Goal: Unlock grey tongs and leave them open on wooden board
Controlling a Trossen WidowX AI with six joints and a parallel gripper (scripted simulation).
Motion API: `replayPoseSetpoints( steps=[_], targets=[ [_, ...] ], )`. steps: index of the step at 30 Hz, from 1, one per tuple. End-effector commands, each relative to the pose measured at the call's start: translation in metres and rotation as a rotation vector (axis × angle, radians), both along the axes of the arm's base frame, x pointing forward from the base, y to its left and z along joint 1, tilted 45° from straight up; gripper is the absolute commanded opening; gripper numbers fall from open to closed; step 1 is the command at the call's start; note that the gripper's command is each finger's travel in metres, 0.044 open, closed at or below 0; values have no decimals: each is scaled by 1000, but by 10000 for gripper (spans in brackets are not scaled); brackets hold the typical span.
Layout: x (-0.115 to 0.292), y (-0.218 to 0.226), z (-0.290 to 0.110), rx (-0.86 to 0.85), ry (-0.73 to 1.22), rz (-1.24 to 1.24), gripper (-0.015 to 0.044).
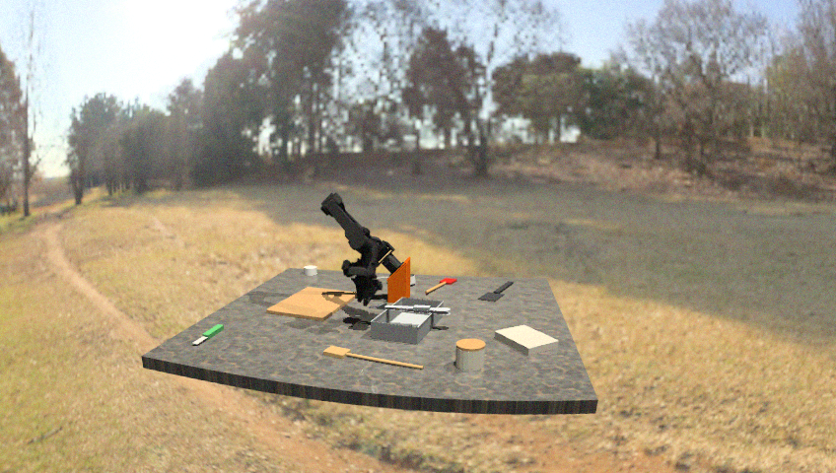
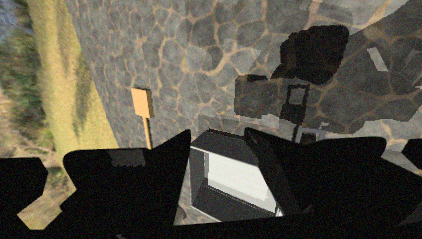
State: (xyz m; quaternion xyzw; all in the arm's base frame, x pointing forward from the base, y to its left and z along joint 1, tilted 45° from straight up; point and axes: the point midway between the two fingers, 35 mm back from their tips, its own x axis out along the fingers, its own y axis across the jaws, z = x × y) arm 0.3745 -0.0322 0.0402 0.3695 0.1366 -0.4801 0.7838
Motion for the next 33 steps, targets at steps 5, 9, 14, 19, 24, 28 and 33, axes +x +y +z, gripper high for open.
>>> replayPoseSetpoints(
  steps=[5,9,14,19,24,28,33],
  targets=[
    [-20,56,-40,39,21,31,260],
    [-31,68,-52,35,29,34,260],
    [-64,92,-80,14,24,32,260],
    [-81,99,-91,-6,6,28,260],
    [-89,98,-91,-6,6,28,260],
    [-89,98,-91,-6,6,28,260],
    [-87,97,-93,-5,7,28,260]
  ],
)
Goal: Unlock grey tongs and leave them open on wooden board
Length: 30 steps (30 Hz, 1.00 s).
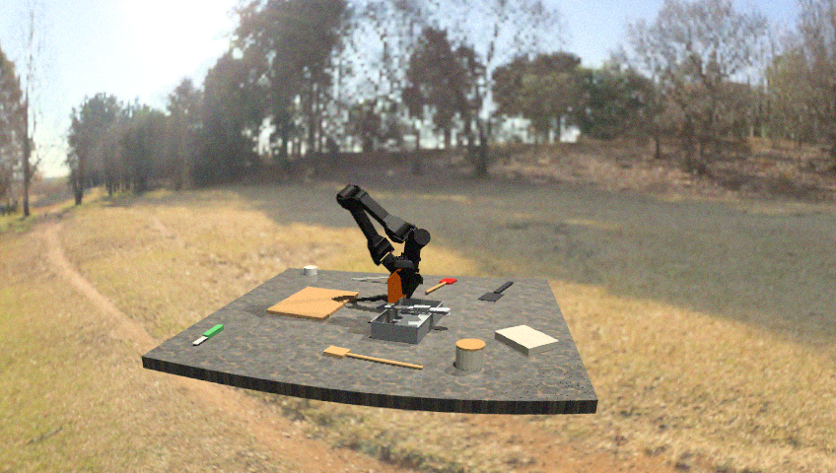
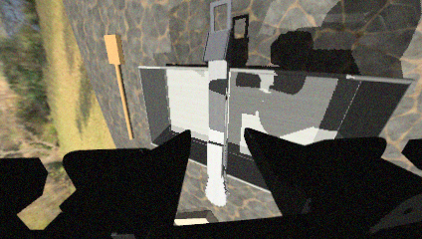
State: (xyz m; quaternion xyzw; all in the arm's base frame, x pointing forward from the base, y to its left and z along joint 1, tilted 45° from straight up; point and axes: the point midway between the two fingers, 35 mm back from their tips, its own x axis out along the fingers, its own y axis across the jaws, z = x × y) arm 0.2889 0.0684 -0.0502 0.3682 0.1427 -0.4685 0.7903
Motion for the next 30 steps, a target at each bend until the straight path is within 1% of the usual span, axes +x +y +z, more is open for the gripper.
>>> replayPoseSetpoints(
  steps=[1,30],
  targets=[
    [-1,-4,-3,-7,7,-2,260],
    [25,-33,-31,-3,10,-2,260]
  ],
)
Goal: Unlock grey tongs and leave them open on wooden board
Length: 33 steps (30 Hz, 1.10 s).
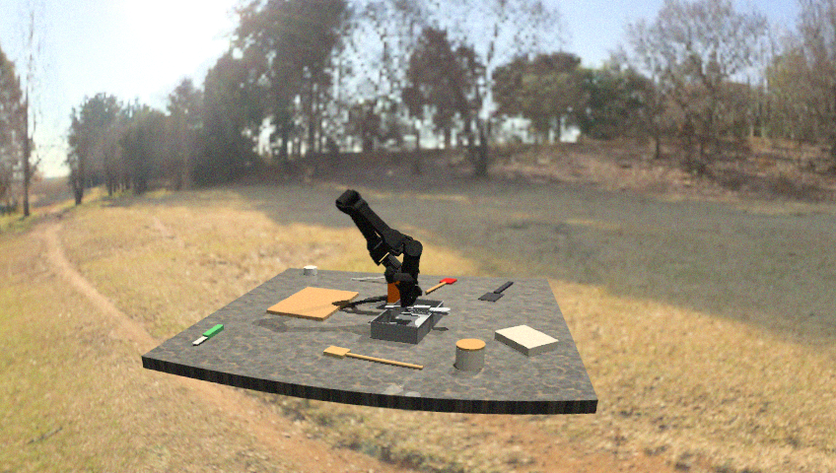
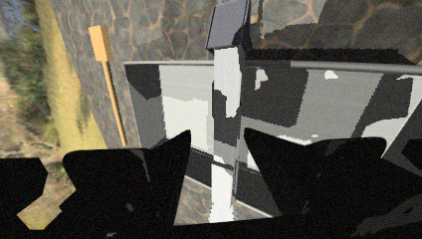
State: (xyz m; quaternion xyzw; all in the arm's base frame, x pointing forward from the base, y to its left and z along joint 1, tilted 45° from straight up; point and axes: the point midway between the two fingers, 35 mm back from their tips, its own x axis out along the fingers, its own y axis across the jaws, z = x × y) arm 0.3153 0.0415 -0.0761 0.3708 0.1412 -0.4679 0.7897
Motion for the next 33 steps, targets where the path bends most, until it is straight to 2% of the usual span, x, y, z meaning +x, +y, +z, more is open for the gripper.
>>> replayPoseSetpoints(
  steps=[1,23,27,33],
  targets=[
    [-1,-7,-6,-7,15,-1,260],
    [12,-29,-19,-17,8,0,260],
    [15,-26,-16,-13,-5,-1,155],
    [15,-26,-16,-13,-5,-1,115]
  ],
)
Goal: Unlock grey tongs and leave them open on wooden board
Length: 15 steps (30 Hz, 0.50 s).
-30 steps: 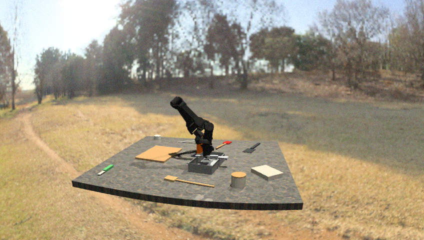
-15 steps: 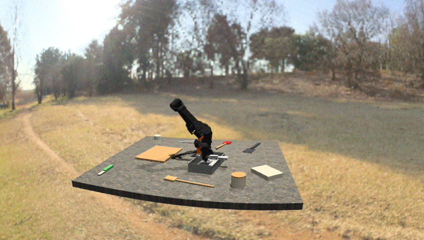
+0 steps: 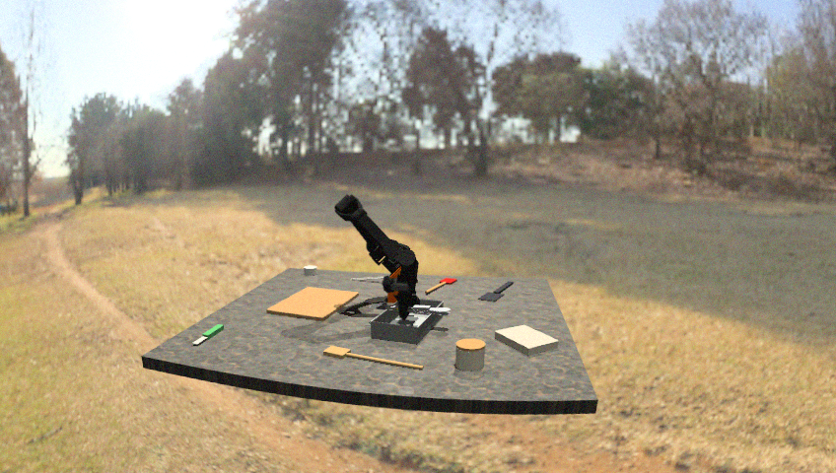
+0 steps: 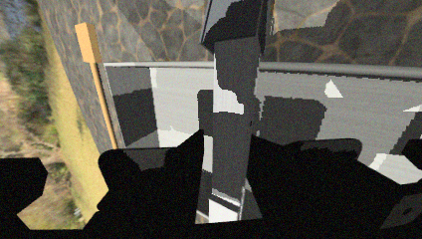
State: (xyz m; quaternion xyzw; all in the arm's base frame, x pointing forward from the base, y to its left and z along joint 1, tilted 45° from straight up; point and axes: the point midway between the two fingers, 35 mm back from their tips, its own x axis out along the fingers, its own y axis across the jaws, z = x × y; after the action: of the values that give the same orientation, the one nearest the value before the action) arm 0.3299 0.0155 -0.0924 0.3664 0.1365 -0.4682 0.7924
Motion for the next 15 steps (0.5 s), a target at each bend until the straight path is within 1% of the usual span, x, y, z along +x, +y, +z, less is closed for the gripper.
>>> replayPoseSetpoints(
  steps=[1,11,15],
  targets=[
    [0,0,0,0,-1,-1,108],
    [0,0,0,0,-1,-1,42],
    [0,0,0,0,-1,-1,-63]
  ],
)
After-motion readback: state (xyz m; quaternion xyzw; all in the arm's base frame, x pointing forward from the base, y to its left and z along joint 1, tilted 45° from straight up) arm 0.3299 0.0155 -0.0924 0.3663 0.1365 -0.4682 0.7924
